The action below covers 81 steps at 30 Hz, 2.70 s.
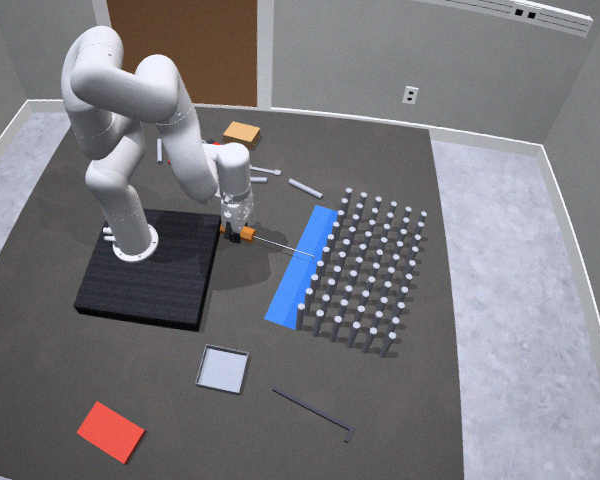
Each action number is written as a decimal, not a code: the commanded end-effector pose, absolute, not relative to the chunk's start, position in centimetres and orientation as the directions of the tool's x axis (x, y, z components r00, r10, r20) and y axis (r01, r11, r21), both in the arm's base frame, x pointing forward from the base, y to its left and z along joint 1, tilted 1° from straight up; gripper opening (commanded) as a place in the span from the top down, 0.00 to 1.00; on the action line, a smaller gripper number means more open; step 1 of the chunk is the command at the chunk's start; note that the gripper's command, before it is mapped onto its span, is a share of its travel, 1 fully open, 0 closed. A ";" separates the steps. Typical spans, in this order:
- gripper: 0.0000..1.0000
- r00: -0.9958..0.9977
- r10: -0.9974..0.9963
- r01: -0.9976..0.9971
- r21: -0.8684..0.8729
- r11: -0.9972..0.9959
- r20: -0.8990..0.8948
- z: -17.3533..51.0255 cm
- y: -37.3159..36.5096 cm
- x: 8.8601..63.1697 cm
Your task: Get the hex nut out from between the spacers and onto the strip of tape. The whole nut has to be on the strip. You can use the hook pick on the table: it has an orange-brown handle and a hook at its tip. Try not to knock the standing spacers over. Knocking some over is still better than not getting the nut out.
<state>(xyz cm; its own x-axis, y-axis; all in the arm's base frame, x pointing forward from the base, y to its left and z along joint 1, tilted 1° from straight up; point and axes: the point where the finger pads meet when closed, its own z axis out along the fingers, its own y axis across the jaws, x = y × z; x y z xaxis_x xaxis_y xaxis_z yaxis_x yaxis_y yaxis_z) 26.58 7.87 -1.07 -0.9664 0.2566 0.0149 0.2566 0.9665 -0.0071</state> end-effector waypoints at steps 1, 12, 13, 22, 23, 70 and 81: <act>1.00 -0.966 0.257 0.257 -0.009 0.966 0.010 -1.5 7.9 26.7; 1.00 -0.966 0.257 0.257 -0.010 0.966 0.010 -1.8 7.9 26.7; 1.00 -0.966 0.257 0.257 -0.010 0.966 0.010 -1.8 7.9 26.7; 1.00 -0.966 0.257 0.257 -0.010 0.966 0.010 -1.8 7.9 26.7; 1.00 -0.966 0.257 0.257 -0.010 0.966 0.010 -1.8 7.9 26.7; 1.00 -0.966 0.257 0.257 -0.010 0.966 0.010 -1.9 6.0 33.7; 1.00 -0.966 0.257 0.257 -0.010 0.966 0.010 -1.9 5.0 37.3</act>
<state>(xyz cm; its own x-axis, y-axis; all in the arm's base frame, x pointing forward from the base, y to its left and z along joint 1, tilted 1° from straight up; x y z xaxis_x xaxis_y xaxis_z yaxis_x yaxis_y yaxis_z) 36.07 5.24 -1.90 -0.9662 0.2576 0.0118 0.2575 0.9662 -0.0102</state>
